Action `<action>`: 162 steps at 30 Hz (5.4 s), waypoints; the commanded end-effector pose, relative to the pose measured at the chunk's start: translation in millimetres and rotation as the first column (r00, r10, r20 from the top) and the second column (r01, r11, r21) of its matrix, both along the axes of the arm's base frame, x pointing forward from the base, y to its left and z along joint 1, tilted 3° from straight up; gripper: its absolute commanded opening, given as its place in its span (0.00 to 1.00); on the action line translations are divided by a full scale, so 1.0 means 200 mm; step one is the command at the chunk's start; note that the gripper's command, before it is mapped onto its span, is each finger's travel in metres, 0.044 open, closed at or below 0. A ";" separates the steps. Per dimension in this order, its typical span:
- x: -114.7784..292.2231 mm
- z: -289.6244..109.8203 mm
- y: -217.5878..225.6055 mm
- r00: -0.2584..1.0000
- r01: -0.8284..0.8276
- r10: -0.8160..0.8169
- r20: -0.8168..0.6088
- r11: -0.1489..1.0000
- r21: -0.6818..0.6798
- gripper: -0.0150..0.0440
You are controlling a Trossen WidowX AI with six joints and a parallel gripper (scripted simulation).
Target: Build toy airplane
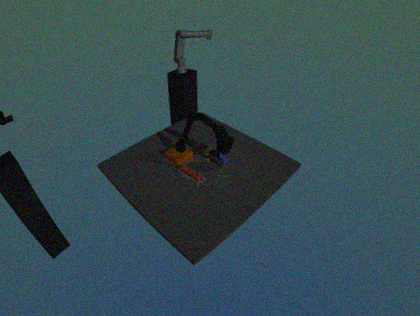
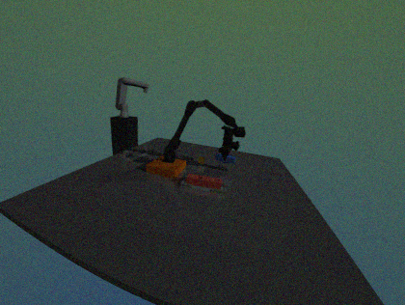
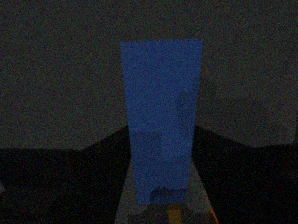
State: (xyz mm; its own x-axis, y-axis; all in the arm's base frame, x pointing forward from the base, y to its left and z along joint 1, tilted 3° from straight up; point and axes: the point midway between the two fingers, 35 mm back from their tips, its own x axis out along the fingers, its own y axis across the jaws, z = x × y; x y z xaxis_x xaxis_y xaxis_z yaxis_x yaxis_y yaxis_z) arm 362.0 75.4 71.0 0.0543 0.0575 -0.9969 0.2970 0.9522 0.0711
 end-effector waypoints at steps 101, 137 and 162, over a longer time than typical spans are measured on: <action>-0.55 0.16 -1.07 0.475 0.877 -0.876 -0.083 0.479 -0.029 0.25; -0.74 0.09 -1.23 0.219 0.974 -0.972 -0.084 0.224 -0.048 0.59; -0.74 0.01 -1.24 0.219 0.974 -0.972 -0.084 0.224 -0.048 0.59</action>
